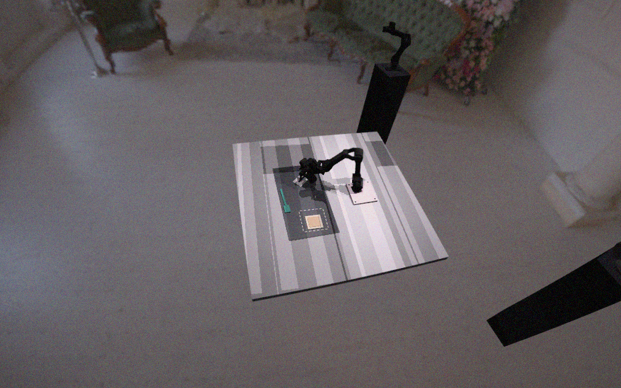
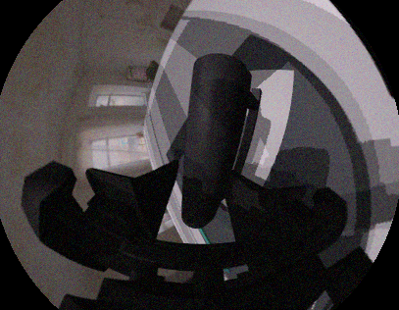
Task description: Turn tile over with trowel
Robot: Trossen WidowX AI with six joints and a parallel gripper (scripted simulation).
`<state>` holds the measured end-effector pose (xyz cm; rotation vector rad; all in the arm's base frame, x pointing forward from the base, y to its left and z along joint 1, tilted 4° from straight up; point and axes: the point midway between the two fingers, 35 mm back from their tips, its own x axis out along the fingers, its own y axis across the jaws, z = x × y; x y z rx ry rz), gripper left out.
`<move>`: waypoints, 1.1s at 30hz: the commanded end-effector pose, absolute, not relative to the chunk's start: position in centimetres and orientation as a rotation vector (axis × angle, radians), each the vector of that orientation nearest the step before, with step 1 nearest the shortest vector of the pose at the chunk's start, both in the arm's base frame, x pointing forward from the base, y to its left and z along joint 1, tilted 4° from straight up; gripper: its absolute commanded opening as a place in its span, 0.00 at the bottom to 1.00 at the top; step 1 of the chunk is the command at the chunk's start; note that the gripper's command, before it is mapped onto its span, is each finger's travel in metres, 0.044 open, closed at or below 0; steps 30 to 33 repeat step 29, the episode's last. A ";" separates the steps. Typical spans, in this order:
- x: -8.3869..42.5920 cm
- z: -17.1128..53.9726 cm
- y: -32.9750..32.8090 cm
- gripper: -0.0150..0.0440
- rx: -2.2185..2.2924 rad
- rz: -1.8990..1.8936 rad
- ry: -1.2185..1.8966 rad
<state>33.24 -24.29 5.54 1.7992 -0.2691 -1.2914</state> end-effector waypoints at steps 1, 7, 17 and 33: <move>33.2 5.5 -24.3 0.76 1.802 -1.293 -0.277; 33.2 5.5 -24.3 0.76 1.802 -1.293 -0.277; 31.5 8.4 -21.7 0.76 1.796 -1.294 -0.260; 29.1 13.8 -19.8 0.76 1.799 -1.290 -0.262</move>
